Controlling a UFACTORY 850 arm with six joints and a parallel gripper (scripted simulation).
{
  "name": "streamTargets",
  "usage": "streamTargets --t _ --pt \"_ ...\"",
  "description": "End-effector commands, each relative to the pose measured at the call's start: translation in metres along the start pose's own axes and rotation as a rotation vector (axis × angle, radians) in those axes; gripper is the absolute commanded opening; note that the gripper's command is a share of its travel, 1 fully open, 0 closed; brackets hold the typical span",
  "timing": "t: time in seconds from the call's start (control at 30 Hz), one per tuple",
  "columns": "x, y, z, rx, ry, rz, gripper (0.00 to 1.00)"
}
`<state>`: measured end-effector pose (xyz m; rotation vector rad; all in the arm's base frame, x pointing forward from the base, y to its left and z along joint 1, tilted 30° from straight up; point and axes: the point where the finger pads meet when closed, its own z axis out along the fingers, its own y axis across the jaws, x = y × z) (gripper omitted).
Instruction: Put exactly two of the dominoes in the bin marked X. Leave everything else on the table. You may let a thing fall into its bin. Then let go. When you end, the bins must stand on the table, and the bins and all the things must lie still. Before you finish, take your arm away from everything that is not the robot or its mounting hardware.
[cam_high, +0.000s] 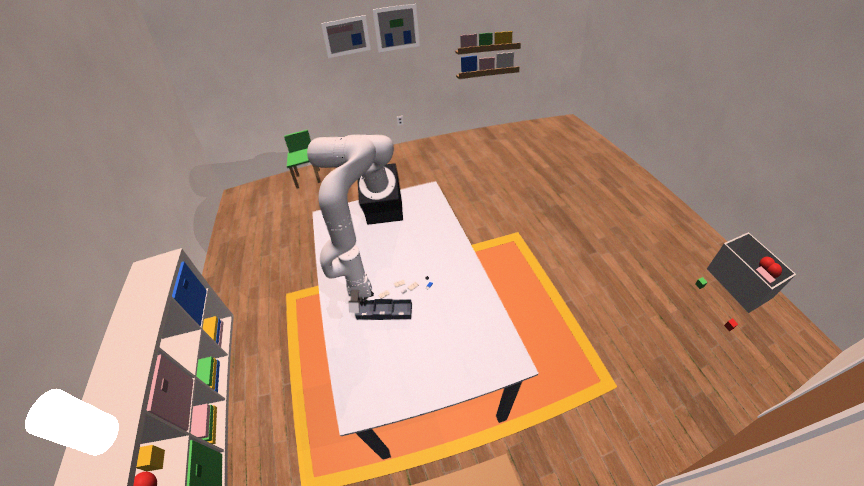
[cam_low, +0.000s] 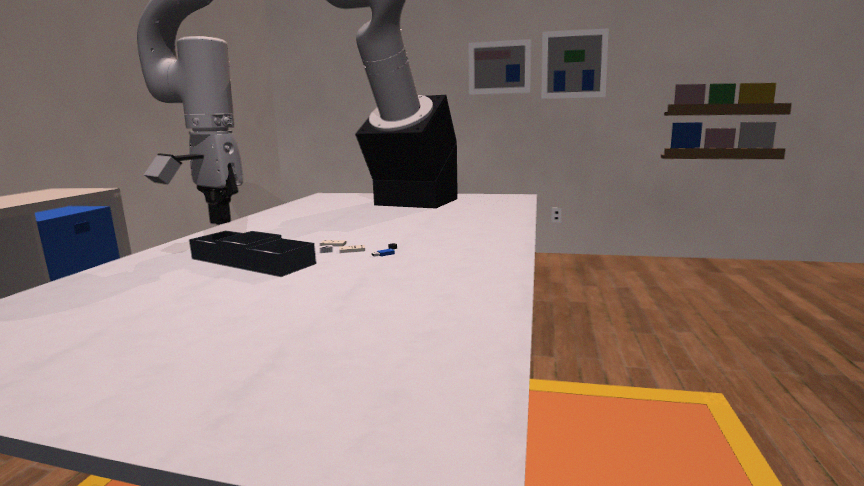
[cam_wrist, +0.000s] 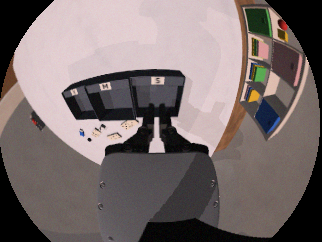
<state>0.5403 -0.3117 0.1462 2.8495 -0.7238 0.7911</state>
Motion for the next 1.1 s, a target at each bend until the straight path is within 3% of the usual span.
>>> streamTargets --t 0.0,0.53,1.07 --pt "0.001 0.000 0.013 0.028 -0.006 0.002 0.07" --pt "0.001 -0.001 0.050 0.029 -0.006 0.002 0.07" --pt "0.001 -0.001 0.051 0.029 -0.006 0.002 0.07"
